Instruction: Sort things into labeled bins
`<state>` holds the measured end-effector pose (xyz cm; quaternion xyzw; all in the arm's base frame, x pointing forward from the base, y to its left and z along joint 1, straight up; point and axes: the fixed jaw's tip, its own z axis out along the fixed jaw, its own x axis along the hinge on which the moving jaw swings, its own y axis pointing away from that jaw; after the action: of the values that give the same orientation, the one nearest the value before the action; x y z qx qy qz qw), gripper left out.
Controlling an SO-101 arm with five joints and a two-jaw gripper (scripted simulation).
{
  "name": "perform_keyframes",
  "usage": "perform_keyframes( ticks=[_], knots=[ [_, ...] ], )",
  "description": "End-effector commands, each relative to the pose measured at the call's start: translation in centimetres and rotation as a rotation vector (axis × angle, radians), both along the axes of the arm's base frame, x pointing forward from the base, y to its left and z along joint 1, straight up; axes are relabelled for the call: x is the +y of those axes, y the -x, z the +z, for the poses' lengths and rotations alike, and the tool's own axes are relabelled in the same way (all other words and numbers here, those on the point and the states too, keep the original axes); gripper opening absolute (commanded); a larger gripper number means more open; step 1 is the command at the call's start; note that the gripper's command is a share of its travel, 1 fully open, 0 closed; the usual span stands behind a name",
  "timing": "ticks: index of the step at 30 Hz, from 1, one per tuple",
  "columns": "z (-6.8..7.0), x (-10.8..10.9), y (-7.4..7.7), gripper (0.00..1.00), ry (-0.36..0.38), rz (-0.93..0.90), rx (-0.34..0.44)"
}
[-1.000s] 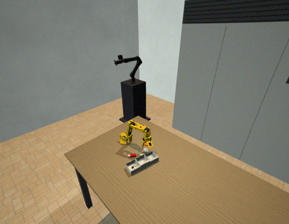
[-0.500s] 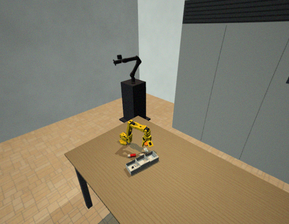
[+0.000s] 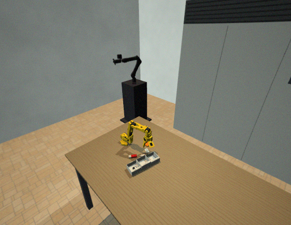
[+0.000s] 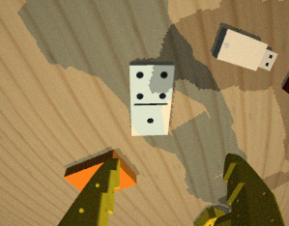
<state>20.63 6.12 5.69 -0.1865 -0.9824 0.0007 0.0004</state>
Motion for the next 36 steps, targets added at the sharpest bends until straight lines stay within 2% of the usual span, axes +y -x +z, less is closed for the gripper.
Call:
perform_keyframes(
  ticks=[1, 13, 28, 36],
  knots=[
    [0.9, 0.3, -0.3, 0.29, -0.015, 0.0, -0.052],
    [-0.1, 0.3, -0.5, 0.29, -0.015, 0.0, -0.052],
    [-3.1, 0.3, -0.6, 0.29, -0.015, 0.0, -0.052],
    [-3.8, 0.3, -0.6, 0.29, -0.015, 0.0, -0.052]
  ],
)
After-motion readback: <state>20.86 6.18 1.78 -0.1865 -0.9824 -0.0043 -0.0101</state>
